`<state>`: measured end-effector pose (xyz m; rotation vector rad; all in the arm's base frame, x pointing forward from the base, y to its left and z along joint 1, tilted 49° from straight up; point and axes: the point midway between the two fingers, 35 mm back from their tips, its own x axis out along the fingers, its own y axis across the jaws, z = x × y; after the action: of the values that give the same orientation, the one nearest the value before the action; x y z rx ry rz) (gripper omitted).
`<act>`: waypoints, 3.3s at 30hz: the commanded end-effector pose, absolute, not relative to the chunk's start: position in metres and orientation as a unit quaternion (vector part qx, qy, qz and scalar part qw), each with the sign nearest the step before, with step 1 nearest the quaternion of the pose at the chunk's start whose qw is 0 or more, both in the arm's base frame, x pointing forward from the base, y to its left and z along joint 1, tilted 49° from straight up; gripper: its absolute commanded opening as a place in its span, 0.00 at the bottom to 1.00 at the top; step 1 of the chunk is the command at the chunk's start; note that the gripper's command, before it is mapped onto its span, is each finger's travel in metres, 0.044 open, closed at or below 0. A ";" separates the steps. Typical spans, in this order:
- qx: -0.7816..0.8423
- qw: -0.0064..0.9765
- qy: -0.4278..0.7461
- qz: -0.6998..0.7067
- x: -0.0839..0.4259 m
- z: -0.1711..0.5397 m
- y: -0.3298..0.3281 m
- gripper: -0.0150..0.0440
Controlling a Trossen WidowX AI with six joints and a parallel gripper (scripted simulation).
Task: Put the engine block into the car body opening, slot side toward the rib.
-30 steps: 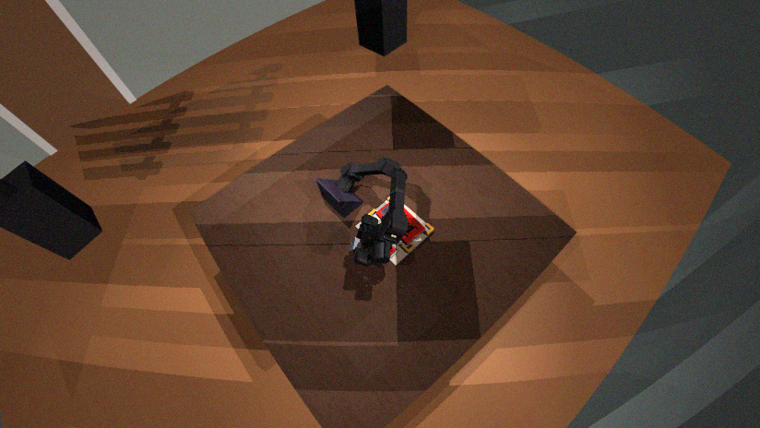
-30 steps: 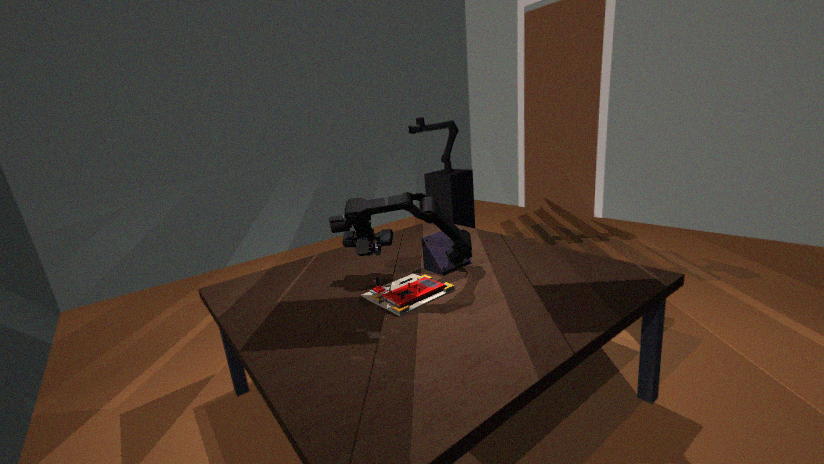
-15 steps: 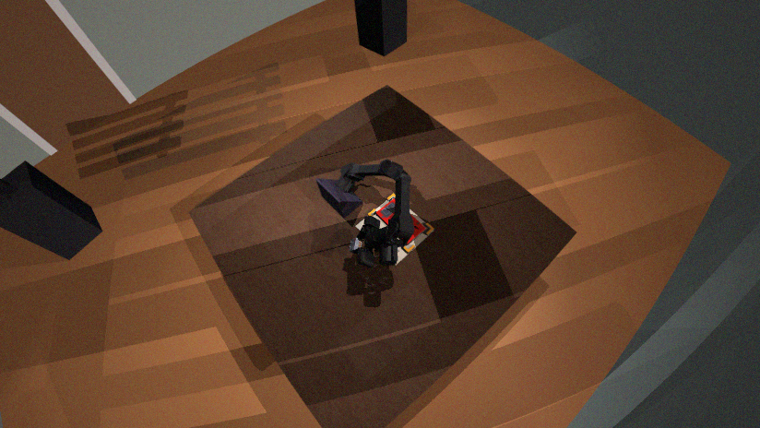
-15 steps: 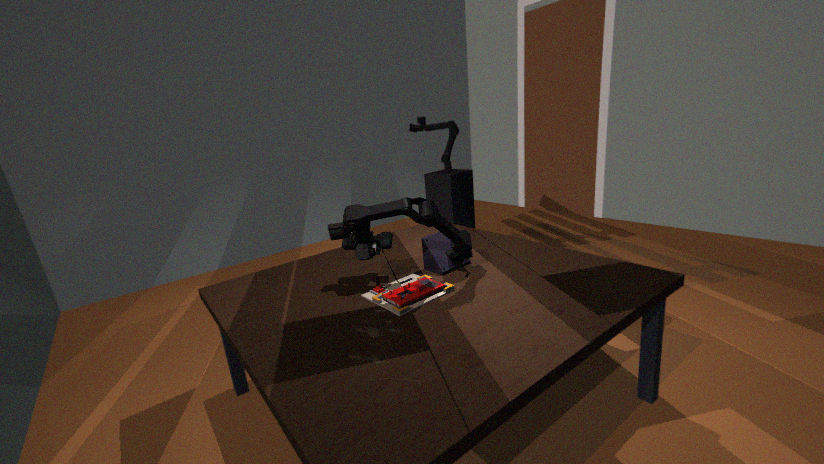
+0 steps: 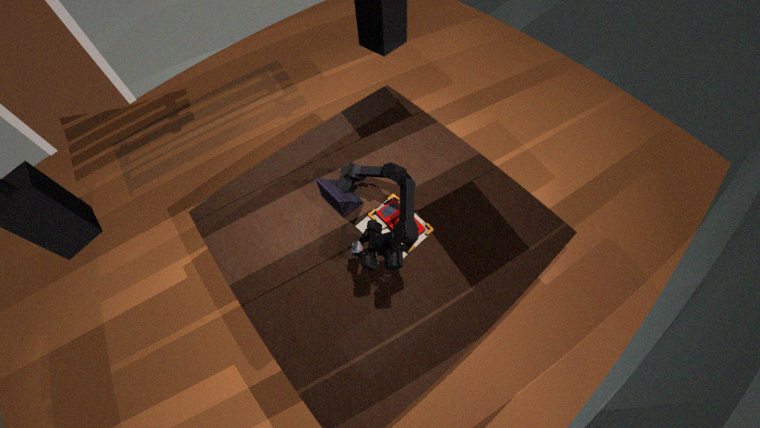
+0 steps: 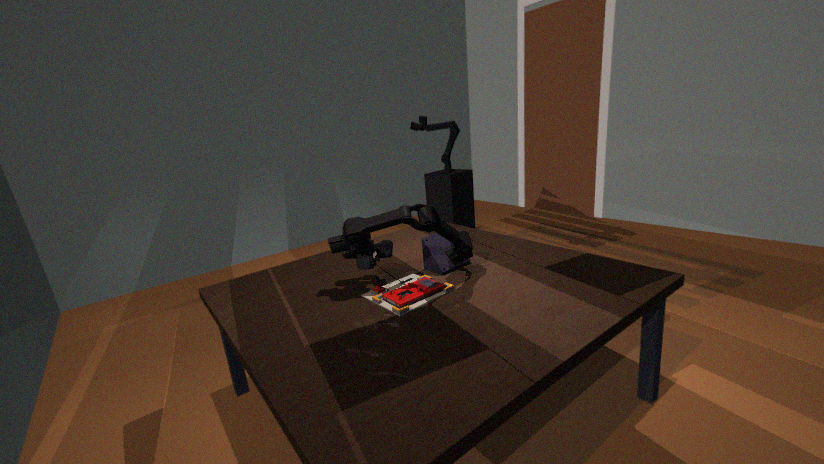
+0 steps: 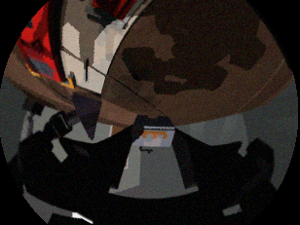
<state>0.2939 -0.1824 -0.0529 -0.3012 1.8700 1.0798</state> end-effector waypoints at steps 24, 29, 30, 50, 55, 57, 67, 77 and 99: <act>-0.119 0.460 0.762 0.440 0.297 -0.082 -0.149 0.25; -0.119 0.460 0.762 0.440 0.298 -0.087 -0.143 0.25; -0.119 0.460 0.762 0.440 0.298 -0.088 -0.142 0.25; -0.119 0.460 0.761 0.441 0.301 -0.107 -0.120 0.25; -0.123 0.462 0.761 0.439 0.302 -0.104 -0.125 0.30; -0.123 0.462 0.761 0.439 0.302 -0.104 -0.125 0.39; -0.123 0.462 0.761 0.439 0.302 -0.104 -0.125 0.83; -0.122 0.462 0.761 0.439 0.303 -0.103 -0.126 1.00; -0.118 0.463 0.762 0.438 0.323 -0.069 -0.137 1.00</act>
<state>0.3236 -0.1375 -0.0685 -0.2905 1.8720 1.0764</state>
